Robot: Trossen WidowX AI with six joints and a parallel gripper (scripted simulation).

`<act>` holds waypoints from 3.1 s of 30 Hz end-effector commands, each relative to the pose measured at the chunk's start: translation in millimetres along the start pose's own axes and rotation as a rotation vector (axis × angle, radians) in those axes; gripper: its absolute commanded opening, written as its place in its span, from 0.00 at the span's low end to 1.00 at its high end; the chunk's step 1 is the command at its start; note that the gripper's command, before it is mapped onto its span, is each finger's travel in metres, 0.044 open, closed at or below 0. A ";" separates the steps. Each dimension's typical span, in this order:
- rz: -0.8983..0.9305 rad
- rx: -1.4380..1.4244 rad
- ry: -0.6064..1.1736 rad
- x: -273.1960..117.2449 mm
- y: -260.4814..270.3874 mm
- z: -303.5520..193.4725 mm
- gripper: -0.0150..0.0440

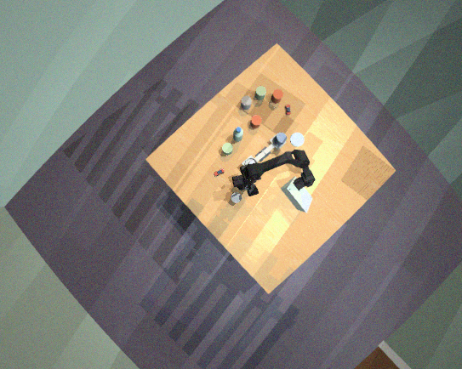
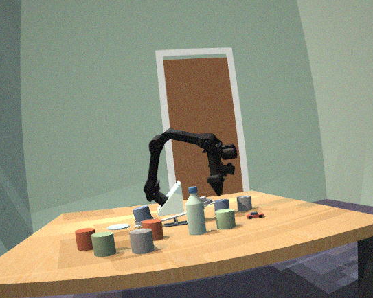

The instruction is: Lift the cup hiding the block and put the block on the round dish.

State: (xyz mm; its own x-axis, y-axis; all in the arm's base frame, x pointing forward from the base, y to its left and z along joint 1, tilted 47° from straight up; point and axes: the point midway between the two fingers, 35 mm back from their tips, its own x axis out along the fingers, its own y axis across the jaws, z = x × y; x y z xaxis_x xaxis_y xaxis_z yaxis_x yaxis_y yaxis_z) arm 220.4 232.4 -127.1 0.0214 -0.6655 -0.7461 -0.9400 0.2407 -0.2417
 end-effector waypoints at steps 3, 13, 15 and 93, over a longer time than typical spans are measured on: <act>-0.007 0.229 -0.012 -10.2 -11.7 -2.9 0.69; -0.014 0.577 -0.008 -16.6 -25.6 -9.4 0.69; -0.016 0.647 -0.007 -17.9 -28.4 -10.7 0.69; -0.084 2.509 -0.043 -20.7 -103.3 -57.9 0.69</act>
State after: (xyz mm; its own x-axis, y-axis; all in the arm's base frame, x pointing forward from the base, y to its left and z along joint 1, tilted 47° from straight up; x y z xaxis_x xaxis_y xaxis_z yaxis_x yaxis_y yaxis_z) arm 296.6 183.9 -48.8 0.0460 -0.7131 -0.6995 0.9608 0.2233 -0.1644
